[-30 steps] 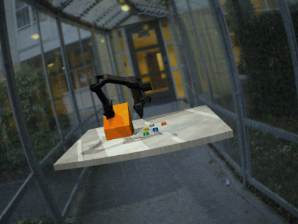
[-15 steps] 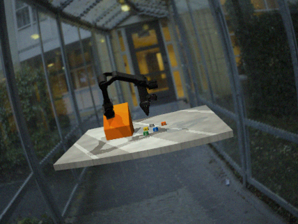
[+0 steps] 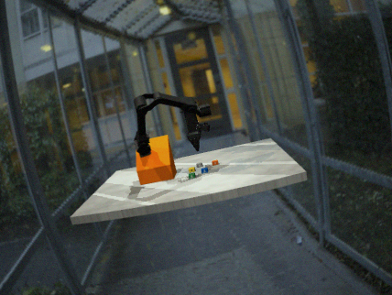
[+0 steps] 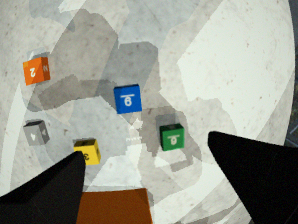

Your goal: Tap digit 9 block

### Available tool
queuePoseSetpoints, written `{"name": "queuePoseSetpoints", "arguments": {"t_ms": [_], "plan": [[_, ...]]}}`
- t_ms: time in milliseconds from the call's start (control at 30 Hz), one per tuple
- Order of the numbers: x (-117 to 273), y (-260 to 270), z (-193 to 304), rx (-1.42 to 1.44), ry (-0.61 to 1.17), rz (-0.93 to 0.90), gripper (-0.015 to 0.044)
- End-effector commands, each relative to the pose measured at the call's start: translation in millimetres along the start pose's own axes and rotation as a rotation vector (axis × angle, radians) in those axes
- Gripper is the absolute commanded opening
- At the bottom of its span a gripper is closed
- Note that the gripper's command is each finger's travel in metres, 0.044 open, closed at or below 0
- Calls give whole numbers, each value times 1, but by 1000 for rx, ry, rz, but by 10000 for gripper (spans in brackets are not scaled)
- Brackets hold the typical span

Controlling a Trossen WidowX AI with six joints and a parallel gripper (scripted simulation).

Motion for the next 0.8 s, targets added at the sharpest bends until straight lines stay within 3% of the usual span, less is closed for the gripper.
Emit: {"name": "queuePoseSetpoints", "arguments": {"t_ms": [0,200,433,667,767], "plan": [[0,1,0,-4,1,-4,400],[0,1,0,-4,1,-4,400],[-78,1,0,-4,1,-1,216],[-81,0,0,-4,1,0,33],[-81,0,0,-4,1,0,20]]}}
Point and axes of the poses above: the point midway between the two fingers, 35 mm back from their tips, its own x axis back along the fingers, its own y axis across the jaws, z = x × y, the point moved 2 cm from there along x, back along the fingers, and after that the axes turned 5 degrees about -x, right-handed, at the moved point
